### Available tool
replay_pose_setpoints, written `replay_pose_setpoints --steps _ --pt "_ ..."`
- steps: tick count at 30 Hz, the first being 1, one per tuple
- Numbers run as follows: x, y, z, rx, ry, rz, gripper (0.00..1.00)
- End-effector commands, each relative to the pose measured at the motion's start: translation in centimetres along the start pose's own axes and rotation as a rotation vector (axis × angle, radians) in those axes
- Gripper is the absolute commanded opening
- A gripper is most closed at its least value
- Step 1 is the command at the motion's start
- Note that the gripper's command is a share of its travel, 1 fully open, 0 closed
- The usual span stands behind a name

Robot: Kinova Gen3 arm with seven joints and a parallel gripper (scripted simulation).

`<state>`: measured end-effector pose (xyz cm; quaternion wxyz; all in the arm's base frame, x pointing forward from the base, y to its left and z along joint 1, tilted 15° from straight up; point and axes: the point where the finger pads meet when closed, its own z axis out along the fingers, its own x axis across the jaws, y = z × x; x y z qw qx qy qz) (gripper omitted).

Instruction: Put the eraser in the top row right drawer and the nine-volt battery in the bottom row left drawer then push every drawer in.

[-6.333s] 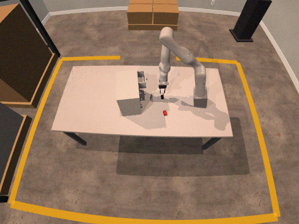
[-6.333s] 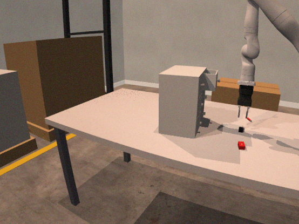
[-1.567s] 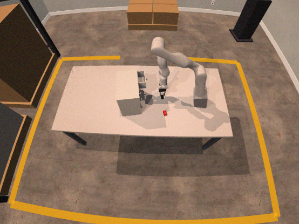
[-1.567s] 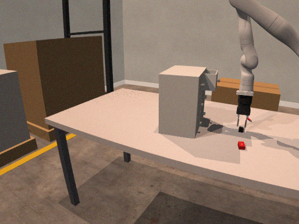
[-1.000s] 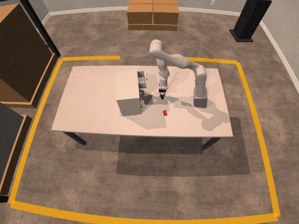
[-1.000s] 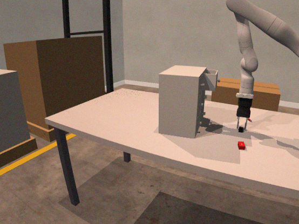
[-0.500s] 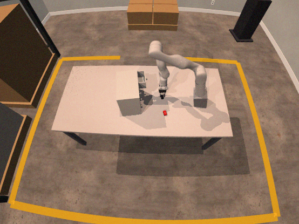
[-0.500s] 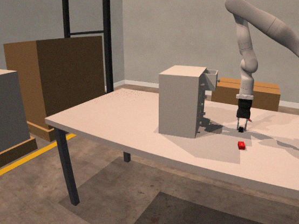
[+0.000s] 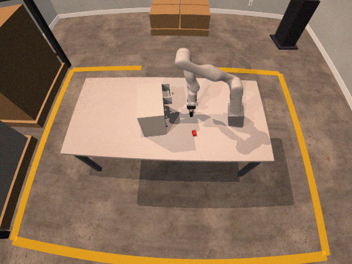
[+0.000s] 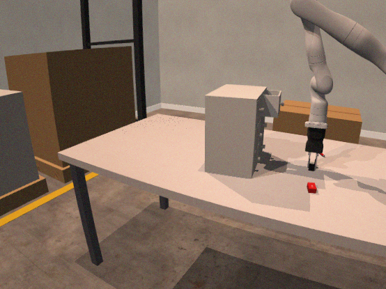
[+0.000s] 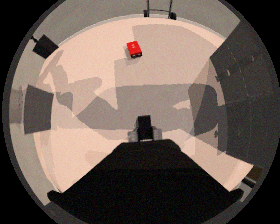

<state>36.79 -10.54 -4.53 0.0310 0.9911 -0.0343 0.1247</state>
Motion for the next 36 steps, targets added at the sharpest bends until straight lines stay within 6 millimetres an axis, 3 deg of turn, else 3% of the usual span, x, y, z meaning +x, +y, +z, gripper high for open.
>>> replay_pose_setpoints --steps 1,25,36 --pt "0.4 0.1 0.1 -0.001 0.009 0.0 0.45" --pt "0.0 0.0 -0.6 0.0 0.003 0.001 0.45" --pt "0.0 0.0 -5.5 0.0 0.004 0.0 0.45"
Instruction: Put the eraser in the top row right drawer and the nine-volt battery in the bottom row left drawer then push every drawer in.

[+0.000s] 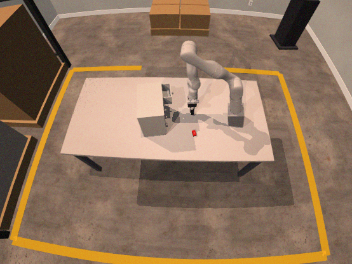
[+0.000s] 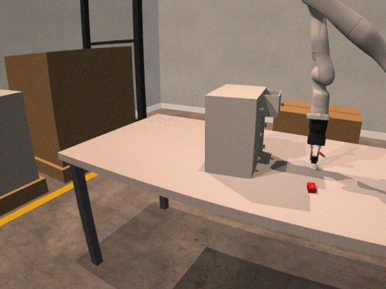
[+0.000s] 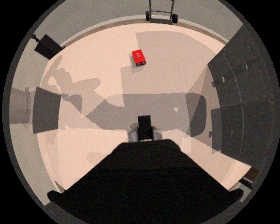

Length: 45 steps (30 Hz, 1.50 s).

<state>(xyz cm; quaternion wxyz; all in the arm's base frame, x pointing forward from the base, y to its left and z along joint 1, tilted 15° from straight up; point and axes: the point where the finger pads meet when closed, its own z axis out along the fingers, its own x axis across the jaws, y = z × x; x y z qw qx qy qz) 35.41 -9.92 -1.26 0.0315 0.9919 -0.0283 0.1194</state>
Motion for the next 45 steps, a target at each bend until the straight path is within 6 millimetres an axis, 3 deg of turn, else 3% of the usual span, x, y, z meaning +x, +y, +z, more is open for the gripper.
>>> replay_pose_setpoints --steps 1,4,16,33,45 --pt "0.7 0.4 -2.5 -0.001 0.016 0.013 0.45" --pt "0.8 0.4 -3.8 -0.001 0.019 0.013 0.45" --pt "0.8 0.4 -6.3 -0.001 0.019 0.012 0.45" --pt "1.0 0.4 -6.4 -0.001 0.023 -0.008 0.45" --pt "0.6 0.0 -6.0 0.01 -0.002 -0.21 0.45"
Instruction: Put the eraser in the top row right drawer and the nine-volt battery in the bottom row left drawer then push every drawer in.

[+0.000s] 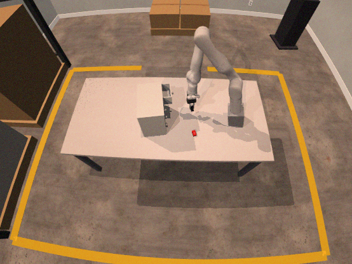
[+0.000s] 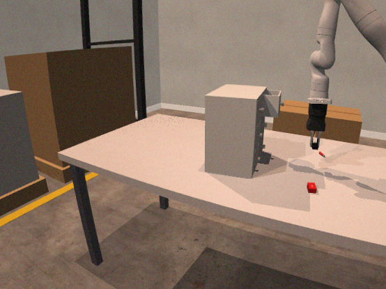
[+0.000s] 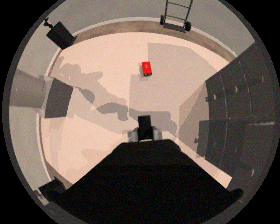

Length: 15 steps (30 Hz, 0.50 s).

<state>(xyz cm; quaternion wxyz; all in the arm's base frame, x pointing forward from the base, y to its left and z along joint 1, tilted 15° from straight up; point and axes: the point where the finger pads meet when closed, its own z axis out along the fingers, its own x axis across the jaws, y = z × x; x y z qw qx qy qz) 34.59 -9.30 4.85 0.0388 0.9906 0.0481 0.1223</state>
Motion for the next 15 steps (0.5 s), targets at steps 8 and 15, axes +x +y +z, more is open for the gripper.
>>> replay_pose_setpoints --steps 8,15 --pt "0.3 -0.08 0.39 0.026 -0.023 -0.38 0.45" --pt "0.76 0.25 0.47 0.032 -0.025 -0.622 0.45"
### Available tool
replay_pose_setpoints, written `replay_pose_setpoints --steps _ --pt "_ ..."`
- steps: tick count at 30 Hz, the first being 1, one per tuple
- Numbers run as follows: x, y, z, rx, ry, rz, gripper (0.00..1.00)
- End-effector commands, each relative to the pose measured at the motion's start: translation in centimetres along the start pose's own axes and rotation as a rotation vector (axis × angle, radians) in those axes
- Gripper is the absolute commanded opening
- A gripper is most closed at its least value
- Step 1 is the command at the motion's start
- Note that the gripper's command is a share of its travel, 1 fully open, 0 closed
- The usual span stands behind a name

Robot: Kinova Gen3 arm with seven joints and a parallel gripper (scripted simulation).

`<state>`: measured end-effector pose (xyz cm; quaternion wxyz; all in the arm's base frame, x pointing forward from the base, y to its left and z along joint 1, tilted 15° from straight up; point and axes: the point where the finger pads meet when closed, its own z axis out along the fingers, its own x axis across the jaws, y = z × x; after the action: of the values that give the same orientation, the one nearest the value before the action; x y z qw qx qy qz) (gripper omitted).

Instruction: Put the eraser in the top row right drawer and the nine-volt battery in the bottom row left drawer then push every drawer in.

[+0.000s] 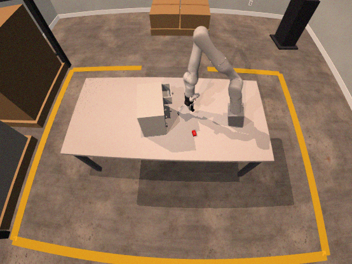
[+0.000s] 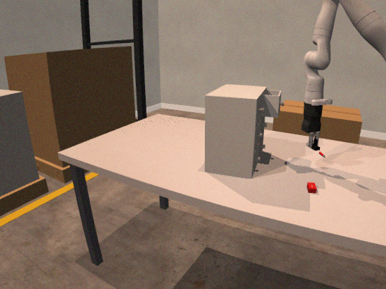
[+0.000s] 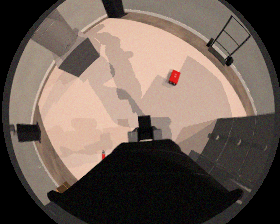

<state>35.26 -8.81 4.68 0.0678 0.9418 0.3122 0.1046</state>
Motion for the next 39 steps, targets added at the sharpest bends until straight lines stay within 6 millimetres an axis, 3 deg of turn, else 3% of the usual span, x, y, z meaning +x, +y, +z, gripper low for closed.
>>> replay_pose_setpoints --steps 1,12,21,28,39 --pt "-0.1 0.7 0.2 0.031 -0.009 -0.132 0.45" --pt "1.0 3.0 -0.1 0.016 -0.001 -0.628 0.45" --pt "1.4 4.6 -0.3 -0.001 -0.006 -0.825 0.45" --pt "2.2 5.3 -0.5 -0.018 0.003 -0.92 0.45" --pt "2.4 5.4 -0.6 -0.022 0.005 -0.933 0.45"
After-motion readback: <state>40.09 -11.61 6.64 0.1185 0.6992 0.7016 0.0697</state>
